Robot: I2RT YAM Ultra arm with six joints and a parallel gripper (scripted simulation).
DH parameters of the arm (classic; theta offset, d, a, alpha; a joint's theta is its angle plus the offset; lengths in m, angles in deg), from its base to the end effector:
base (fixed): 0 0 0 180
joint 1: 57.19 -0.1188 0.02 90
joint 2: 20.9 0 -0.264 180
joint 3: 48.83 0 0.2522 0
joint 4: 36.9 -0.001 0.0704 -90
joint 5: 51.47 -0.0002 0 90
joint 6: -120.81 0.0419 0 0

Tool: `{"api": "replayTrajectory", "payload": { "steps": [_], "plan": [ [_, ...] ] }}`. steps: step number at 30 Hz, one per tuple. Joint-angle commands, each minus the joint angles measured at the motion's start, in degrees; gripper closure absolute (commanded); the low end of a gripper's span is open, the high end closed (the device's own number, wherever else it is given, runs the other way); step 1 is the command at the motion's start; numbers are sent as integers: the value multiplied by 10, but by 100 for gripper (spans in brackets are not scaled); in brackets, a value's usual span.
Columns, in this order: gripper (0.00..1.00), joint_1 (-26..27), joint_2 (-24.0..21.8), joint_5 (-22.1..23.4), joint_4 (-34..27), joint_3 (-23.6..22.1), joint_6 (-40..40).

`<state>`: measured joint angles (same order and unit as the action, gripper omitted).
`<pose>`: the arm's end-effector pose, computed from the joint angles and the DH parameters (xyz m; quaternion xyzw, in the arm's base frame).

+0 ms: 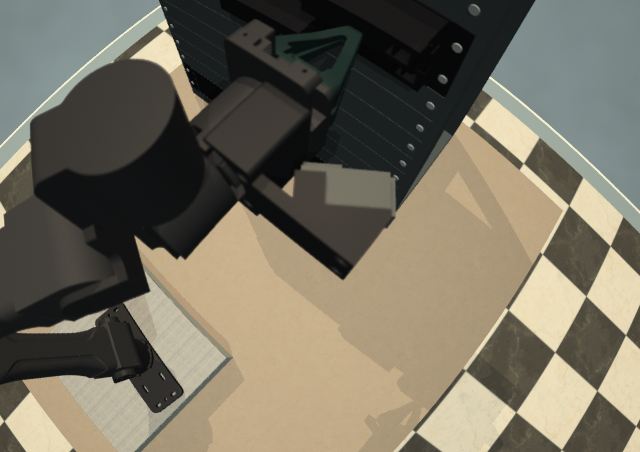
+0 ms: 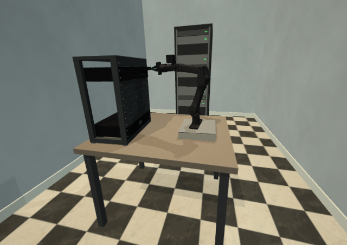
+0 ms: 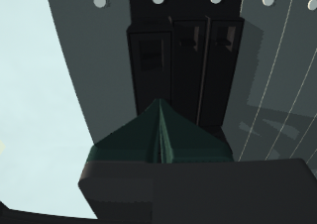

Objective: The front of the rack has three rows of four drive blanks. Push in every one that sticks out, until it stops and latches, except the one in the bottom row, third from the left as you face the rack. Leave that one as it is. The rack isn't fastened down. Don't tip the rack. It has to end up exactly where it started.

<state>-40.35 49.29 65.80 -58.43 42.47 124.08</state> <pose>0.2676 -0.0599 0.4570 0.4702 0.5312 0.5550 0.4344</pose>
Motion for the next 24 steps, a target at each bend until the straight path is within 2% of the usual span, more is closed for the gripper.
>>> {"api": "replayTrajectory", "payload": {
  "steps": [1,9,15,24],
  "plan": [
    [100,-7,-5,-8,14,23,-8],
    [100,-8,7,-9,14,26,-8],
    [100,-18,26,-19,12,45,-8],
    [100,-18,19,-19,11,47,-8]
  ]
}}
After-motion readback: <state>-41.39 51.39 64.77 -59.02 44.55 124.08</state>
